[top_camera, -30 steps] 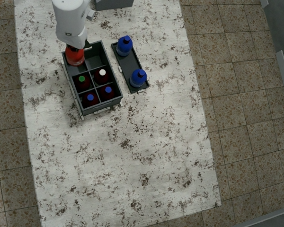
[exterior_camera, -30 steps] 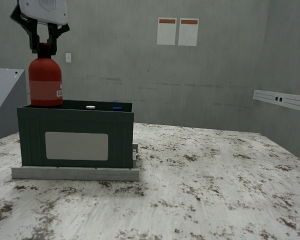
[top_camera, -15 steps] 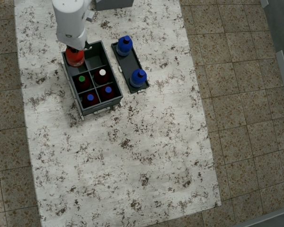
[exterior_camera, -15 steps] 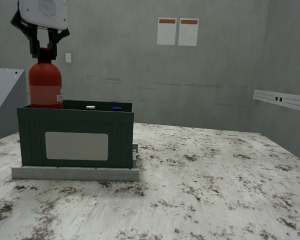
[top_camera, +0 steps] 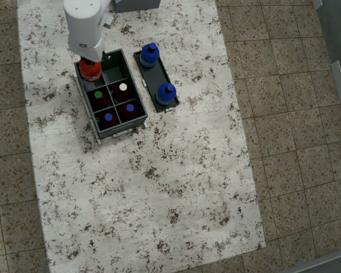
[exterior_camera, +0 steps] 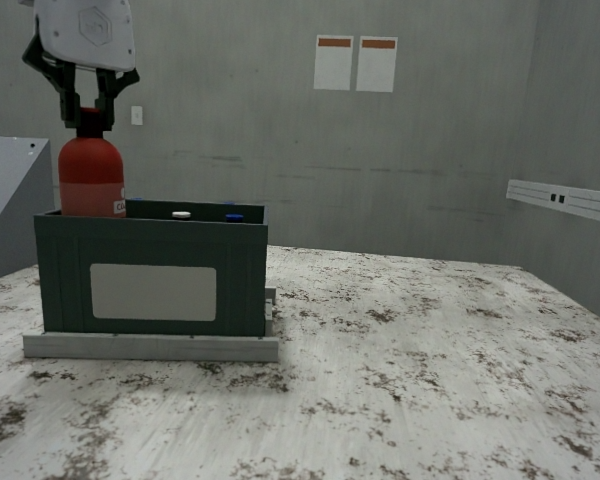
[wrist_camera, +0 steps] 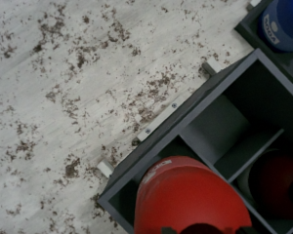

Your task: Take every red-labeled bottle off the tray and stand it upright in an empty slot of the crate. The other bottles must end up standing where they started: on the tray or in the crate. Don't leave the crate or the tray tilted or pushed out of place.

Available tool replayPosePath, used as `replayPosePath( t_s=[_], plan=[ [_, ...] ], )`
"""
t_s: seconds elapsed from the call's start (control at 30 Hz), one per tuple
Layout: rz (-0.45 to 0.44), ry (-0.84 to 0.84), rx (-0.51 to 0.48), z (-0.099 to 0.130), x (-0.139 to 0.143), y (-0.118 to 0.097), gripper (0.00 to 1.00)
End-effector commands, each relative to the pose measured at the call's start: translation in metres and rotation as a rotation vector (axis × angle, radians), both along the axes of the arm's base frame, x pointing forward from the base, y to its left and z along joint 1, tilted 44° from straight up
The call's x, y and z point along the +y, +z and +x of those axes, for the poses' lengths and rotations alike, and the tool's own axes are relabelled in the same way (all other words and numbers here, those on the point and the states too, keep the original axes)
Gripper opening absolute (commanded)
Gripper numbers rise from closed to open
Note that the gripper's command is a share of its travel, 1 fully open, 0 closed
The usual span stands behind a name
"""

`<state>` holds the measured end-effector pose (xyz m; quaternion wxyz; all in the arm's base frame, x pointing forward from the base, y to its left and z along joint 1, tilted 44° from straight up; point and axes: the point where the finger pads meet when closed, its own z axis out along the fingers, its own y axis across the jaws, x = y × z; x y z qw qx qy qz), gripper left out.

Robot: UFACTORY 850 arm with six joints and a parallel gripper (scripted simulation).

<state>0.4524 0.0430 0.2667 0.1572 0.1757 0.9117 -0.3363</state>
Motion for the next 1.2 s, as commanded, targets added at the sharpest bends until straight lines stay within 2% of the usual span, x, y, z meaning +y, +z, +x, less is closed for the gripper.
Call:
replayPosePath(
  t_s=[0.0, 1.17],
  plan=[
    [0.001, 0.000, -0.001, 0.001, -0.003, -0.003, 0.00],
    [0.001, 0.000, -0.001, 0.008, -0.028, -0.031, 0.00]
  ],
)
